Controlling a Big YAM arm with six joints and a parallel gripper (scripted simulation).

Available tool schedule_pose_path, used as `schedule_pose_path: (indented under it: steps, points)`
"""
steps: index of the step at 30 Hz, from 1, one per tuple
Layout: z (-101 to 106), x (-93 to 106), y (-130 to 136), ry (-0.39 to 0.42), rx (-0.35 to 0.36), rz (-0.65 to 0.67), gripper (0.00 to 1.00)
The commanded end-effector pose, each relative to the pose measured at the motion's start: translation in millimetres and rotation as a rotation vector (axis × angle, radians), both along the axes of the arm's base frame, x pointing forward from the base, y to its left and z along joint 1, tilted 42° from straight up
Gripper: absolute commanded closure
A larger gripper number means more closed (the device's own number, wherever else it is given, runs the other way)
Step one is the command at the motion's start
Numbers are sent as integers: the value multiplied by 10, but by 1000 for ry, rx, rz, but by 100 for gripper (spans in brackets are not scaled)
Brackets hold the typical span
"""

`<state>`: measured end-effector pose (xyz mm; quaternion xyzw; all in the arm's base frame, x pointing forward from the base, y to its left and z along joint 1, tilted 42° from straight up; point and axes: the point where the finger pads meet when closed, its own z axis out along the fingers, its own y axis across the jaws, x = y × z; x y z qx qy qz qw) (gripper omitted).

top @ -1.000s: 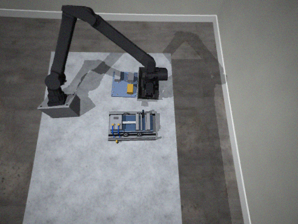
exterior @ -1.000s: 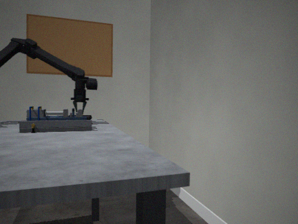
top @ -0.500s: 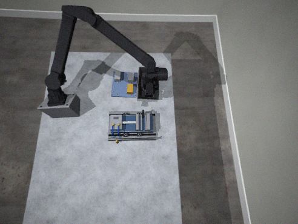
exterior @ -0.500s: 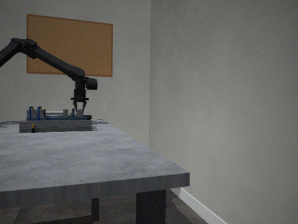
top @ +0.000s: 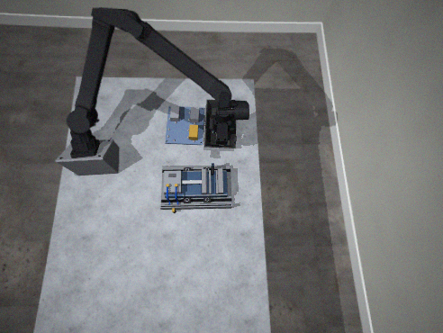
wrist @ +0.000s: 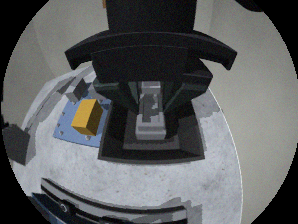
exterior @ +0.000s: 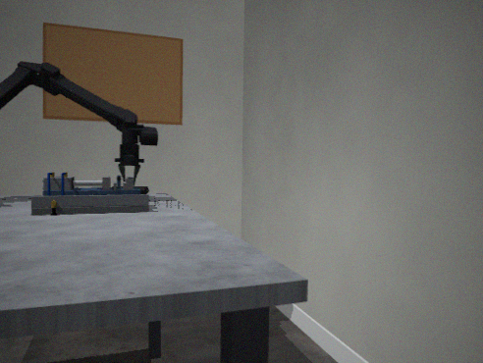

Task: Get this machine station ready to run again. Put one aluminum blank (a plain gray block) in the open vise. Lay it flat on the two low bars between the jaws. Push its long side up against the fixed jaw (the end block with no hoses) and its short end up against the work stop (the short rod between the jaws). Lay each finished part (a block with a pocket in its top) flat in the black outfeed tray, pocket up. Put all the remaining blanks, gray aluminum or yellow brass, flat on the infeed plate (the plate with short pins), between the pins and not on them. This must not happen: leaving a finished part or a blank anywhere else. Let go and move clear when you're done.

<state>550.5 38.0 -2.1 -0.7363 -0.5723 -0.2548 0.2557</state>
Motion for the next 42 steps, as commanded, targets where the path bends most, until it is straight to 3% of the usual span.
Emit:
schedule_pose_path:
  steps: [1, 26, 42]
  points:
    - [39, 192, 25, -37, -4, 1, 100]
    - [-127, 71, 113, -6, 0, -2, 100]
    - [-44, 138, 85, -31, -3, -6, 100]
